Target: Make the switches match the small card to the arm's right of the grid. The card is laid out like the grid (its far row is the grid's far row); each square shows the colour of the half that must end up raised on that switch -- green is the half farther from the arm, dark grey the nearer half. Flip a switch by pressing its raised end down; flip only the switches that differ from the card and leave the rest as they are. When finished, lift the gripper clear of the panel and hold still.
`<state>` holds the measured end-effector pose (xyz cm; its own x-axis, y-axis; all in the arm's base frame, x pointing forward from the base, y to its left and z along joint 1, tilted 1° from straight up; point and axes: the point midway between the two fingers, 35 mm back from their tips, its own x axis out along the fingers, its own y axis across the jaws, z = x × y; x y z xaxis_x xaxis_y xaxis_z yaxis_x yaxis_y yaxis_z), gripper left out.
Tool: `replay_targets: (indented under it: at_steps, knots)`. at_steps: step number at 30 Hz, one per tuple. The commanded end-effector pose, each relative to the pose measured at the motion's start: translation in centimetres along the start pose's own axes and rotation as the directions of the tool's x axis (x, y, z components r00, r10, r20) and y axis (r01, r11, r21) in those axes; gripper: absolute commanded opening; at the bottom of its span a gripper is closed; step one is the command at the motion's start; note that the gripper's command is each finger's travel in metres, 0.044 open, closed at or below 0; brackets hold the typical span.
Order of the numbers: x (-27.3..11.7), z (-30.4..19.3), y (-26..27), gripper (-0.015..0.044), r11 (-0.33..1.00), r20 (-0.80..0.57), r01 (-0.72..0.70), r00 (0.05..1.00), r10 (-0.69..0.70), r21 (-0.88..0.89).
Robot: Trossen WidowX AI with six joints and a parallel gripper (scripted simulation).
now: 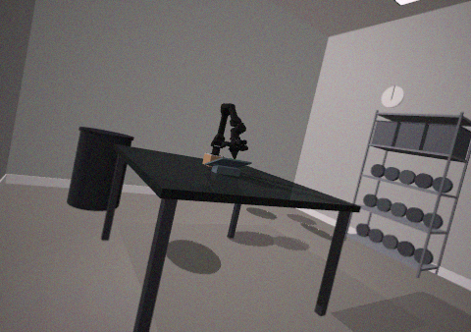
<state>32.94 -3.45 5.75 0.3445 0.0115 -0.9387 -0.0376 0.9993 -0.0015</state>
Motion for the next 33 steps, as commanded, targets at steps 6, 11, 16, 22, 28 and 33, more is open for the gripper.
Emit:
replay_targets:
  at_steps: [6,11,16,22,28,33]
  knots:
    - [0.17,-0.03,0.0,0.0,1.0,-0.001,0.001,1.0,-0.001,0.003]
    - [0.23,-0.02,0.0,0.0,1.0,-0.001,0.001,1.0,-0.001,0.003]
    - [0.3,-0.02,0.0,0.0,1.0,-0.001,0.001,1.0,-0.001,0.003]
    - [0.38,-0.02,0.0,0.0,1.0,-0.001,0.001,1.0,-0.001,0.003]
    - [0.46,-0.02,0.0,0.0,1.0,-0.001,0.001,1.0,-0.001,0.003]
    - [0.53,-0.02,0.0,0.0,1.0,-0.001,0.001,1.0,-0.001,0.003]
